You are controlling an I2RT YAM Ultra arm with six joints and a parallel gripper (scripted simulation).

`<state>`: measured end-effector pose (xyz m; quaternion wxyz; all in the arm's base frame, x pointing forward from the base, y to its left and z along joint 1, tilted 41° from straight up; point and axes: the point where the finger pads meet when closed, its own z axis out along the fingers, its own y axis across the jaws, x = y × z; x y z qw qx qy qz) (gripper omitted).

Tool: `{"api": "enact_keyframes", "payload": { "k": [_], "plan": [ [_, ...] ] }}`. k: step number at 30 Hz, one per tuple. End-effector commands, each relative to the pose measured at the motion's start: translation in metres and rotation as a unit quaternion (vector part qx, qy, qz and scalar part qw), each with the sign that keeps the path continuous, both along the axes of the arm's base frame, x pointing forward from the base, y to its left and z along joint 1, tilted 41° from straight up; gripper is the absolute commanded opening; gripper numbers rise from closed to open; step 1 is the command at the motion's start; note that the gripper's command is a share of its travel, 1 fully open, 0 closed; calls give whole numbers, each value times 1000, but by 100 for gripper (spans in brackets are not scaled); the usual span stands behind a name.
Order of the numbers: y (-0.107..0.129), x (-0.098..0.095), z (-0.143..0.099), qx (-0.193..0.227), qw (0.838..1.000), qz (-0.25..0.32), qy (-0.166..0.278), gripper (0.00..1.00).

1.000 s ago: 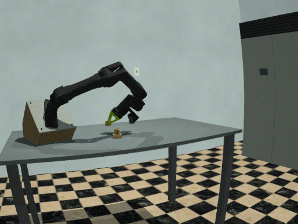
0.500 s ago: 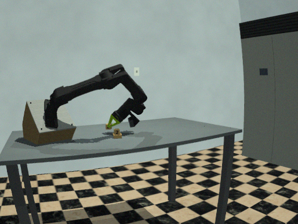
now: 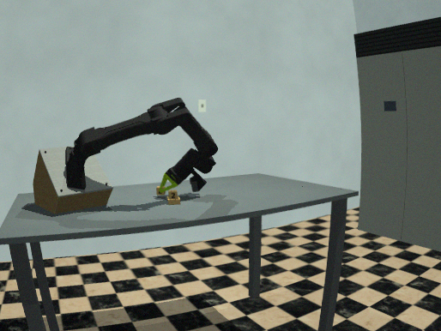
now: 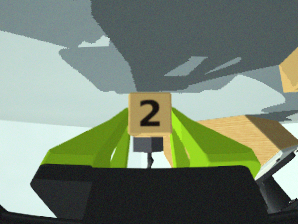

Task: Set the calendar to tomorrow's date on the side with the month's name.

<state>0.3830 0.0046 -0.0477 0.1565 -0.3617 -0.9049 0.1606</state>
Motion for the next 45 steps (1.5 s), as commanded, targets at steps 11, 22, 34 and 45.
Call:
{"api": "enact_keyframes", "payload": {
  "k": [11, 22, 34, 45],
  "plan": [
    [9, 13, 11, 7, 1000, 17, -24, 26],
    [9, 13, 11, 7, 1000, 17, -24, 26],
    [9, 13, 11, 7, 1000, 17, -24, 26],
    [9, 13, 11, 7, 1000, 17, -24, 26]
  ]
}}
